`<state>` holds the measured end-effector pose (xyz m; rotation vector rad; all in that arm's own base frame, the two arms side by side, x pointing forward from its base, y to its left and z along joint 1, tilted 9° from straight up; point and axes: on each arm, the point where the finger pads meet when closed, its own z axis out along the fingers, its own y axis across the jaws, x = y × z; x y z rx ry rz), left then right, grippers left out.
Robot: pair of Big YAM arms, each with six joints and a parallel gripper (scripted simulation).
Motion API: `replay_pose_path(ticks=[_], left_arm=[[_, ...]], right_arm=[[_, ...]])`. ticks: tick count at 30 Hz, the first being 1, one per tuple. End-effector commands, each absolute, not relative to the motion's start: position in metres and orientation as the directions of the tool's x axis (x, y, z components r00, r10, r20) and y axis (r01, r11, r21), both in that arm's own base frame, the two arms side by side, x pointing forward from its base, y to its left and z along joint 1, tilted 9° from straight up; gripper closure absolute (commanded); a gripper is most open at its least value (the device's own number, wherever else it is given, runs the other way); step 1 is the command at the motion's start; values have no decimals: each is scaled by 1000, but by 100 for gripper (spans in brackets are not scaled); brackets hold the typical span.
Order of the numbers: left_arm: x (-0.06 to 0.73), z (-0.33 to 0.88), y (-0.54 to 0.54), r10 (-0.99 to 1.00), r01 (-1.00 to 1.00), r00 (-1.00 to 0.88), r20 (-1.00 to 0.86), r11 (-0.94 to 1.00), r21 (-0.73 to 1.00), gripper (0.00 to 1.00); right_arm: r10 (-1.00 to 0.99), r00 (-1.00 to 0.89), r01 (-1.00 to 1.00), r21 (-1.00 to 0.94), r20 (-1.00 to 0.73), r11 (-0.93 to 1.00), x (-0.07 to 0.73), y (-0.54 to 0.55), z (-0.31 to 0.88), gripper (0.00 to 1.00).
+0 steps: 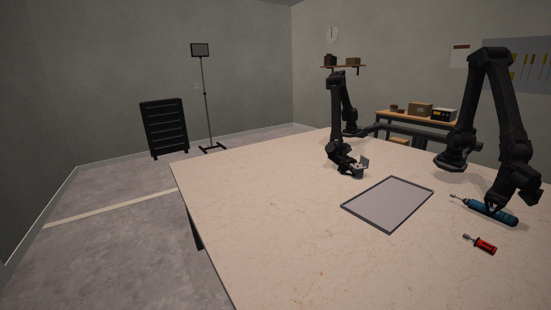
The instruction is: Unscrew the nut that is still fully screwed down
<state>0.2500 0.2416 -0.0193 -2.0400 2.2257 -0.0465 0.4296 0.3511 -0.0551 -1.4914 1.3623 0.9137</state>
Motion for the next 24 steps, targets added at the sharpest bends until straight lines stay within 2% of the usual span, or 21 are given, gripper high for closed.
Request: replay_pose_path(ticks=[1,24], left_arm=[[262,10,261,-991,-986,-61,-116,78,-145,58],[259,42,258,-990,-985,-75,-121,92,-146,58]], right_arm=[[-322,145,-988,-155,-935,4,435,355,-48,41],[-322,145,-988,-155,-935,4,435,355,-48,41]])
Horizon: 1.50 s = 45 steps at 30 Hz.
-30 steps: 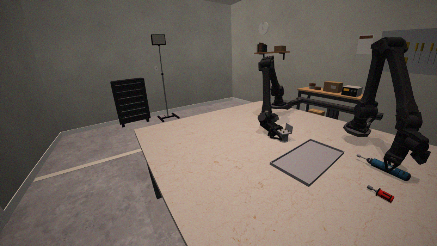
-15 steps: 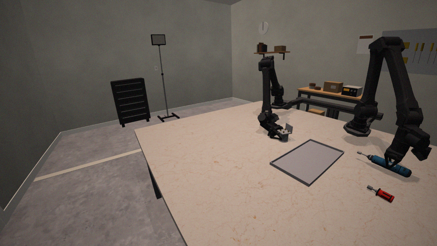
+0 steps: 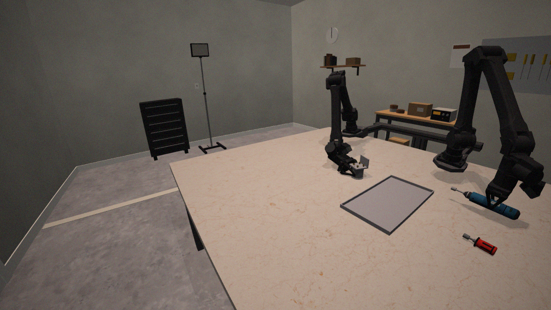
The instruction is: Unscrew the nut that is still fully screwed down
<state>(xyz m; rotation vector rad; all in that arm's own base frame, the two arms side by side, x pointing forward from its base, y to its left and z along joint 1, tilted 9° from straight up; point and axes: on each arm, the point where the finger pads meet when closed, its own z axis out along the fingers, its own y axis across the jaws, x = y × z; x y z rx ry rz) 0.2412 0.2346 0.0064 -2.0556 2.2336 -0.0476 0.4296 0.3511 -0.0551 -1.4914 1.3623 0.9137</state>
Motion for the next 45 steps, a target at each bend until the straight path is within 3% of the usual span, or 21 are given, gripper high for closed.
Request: replay_pose_path(ticks=[1,45], left_arm=[[258,43,258,-990,-985,-75,-121,92,-147,58],[252,95,254,-989,-984,-74,-125,93,-150,58]], right_arm=[[-322,145,-988,-155,-935,4,435,355,-48,41],[-322,145,-988,-155,-935,4,435,355,-48,41]])
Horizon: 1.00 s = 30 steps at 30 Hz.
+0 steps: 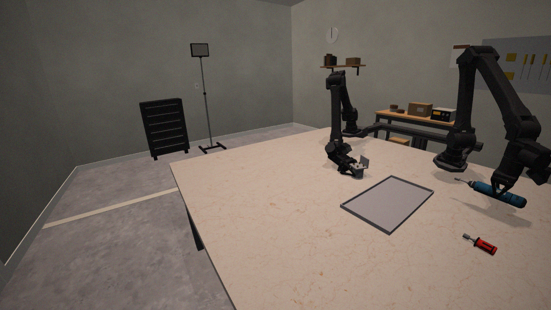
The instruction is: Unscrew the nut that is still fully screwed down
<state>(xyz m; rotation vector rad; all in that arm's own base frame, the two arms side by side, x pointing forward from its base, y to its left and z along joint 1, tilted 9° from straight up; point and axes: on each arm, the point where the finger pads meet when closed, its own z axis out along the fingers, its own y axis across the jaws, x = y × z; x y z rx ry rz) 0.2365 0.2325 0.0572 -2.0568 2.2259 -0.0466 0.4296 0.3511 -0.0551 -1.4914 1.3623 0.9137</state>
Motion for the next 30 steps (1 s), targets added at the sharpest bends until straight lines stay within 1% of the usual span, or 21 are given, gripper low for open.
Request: replay_pose_path(ticks=[1,30], left_arm=[[251,96,254,-989,-984,-74,-125,93,-150,58],[247,130,250,-989,-984,-77,-127,96,-152,58]], right_arm=[[-322,145,-988,-155,-935,4,435,355,-48,41],[-322,145,-988,-155,-935,4,435,355,-48,41]])
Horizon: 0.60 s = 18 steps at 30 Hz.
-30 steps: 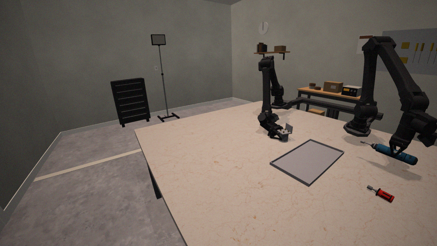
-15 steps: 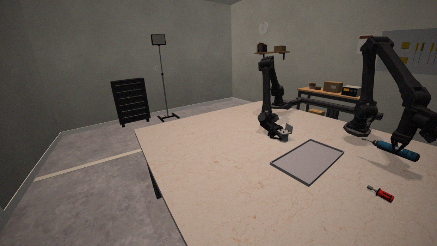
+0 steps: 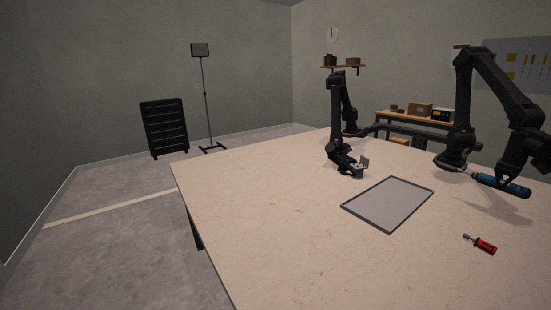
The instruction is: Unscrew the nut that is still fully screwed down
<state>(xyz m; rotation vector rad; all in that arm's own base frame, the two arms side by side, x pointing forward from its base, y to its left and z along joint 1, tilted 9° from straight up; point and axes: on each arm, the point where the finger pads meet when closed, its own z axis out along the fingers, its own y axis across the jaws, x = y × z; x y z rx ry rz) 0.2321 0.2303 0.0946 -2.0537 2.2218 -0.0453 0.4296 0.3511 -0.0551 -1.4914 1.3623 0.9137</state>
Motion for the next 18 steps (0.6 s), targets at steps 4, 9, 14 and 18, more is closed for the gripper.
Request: replay_pose_path(ticks=[4,9,14,18], left_arm=[[246,133,250,-989,-984,-76,-128,95,-152,58],[246,137,250,-989,-984,-75,-128,95,-153,58],[245,140,249,-989,-984,-75,-128,95,-153,58],[246,141,250,-989,-983,-76,-131,96,-155,58]], right_arm=[[-322,145,-988,-155,-935,4,435,355,-48,41],[-322,145,-988,-155,-935,4,435,355,-48,41],[-322,145,-988,-155,-935,4,435,355,-48,41],[-322,145,-988,-155,-935,4,435,355,-48,41]])
